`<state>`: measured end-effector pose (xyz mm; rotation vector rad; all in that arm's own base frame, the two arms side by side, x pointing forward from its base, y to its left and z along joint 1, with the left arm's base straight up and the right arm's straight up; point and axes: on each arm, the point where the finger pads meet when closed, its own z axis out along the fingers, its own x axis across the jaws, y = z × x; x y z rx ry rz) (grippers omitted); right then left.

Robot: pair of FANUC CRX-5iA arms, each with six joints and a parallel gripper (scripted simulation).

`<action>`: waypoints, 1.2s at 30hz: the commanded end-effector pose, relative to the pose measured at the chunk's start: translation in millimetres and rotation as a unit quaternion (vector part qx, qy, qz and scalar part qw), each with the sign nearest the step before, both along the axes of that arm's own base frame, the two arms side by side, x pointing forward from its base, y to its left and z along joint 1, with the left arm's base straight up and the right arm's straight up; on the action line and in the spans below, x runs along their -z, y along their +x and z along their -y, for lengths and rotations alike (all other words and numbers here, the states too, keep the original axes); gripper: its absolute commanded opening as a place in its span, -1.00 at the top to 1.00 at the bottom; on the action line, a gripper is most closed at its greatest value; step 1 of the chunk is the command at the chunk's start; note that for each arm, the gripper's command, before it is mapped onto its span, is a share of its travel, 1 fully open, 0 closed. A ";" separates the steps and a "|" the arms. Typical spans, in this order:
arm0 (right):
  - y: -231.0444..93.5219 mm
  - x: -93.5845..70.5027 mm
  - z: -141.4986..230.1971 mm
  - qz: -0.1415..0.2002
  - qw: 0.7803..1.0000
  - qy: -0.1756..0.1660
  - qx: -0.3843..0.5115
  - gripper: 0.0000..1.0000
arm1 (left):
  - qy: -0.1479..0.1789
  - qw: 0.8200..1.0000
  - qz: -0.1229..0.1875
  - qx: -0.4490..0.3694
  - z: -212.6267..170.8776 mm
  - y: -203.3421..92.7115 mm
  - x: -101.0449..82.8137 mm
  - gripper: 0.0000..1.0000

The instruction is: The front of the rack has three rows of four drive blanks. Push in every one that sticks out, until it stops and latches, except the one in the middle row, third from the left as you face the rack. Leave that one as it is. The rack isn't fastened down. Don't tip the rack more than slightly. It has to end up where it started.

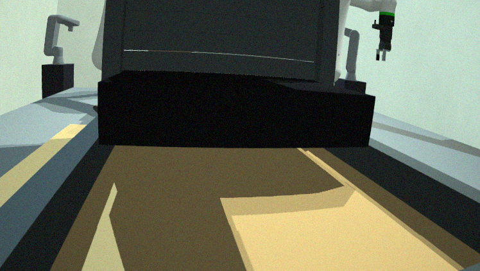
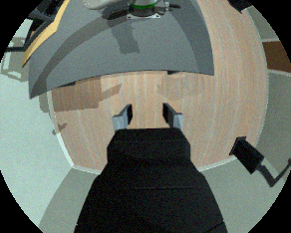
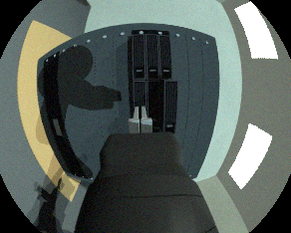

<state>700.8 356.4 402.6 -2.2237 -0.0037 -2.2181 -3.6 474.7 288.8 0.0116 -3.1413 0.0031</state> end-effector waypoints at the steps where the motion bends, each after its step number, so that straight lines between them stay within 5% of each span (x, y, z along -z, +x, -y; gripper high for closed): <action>1: -17.5 -1.7 0.4 0.001 1.000 0.001 0.000 1.00 | 0.001 1.000 0.000 0.000 -0.3 0.2 -0.9 -1.00; 9: -43.7 -1.7 0.4 0.001 1.000 0.001 0.000 1.00 | 0.001 1.000 0.000 0.000 -0.3 0.2 -0.9 -1.00; 28: -44.6 -2.3 0.4 0.001 1.000 0.001 0.000 1.00 | 0.001 1.000 0.000 0.000 -0.3 0.2 -0.9 -1.00; 36: -44.6 -24.4 0.4 0.001 1.000 0.001 0.000 1.00 | 0.001 1.000 0.000 0.000 -0.3 0.2 -0.9 -1.00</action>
